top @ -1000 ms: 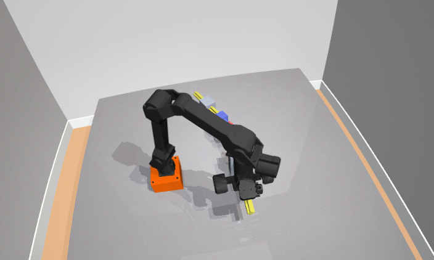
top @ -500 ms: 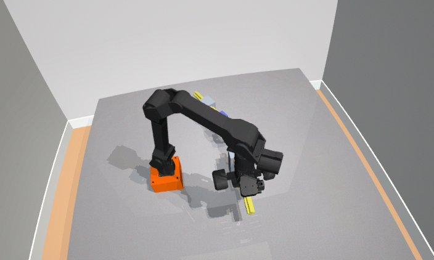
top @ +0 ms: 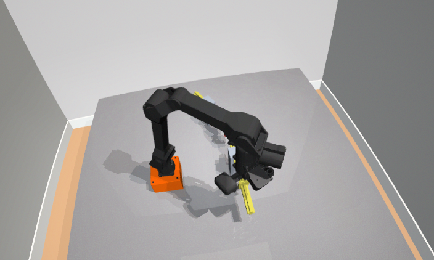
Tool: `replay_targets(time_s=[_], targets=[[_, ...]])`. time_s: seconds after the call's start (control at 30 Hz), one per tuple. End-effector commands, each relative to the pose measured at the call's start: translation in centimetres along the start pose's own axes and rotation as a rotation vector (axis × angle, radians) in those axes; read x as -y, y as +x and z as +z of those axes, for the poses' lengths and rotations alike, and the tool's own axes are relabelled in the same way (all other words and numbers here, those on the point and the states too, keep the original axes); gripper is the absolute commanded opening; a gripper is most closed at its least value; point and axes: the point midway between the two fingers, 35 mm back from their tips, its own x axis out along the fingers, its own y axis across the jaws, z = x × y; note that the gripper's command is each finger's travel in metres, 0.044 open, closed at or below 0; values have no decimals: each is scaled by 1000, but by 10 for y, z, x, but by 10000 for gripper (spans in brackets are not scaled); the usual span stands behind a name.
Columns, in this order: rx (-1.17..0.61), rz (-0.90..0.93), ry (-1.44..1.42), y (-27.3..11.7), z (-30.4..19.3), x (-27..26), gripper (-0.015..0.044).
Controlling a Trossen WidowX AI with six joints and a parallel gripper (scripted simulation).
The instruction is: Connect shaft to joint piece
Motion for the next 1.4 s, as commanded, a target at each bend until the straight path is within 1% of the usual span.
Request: replay_targets(time_s=[0.0,0.9,1.13,1.37], targets=[[3,6,-135,-10,1,-1,440],[4,4,-1072,-66,-3,1,440],[4,6,-1090,-68,-4,1,440],[-21,76,-906,-57,-23,-19,440]])
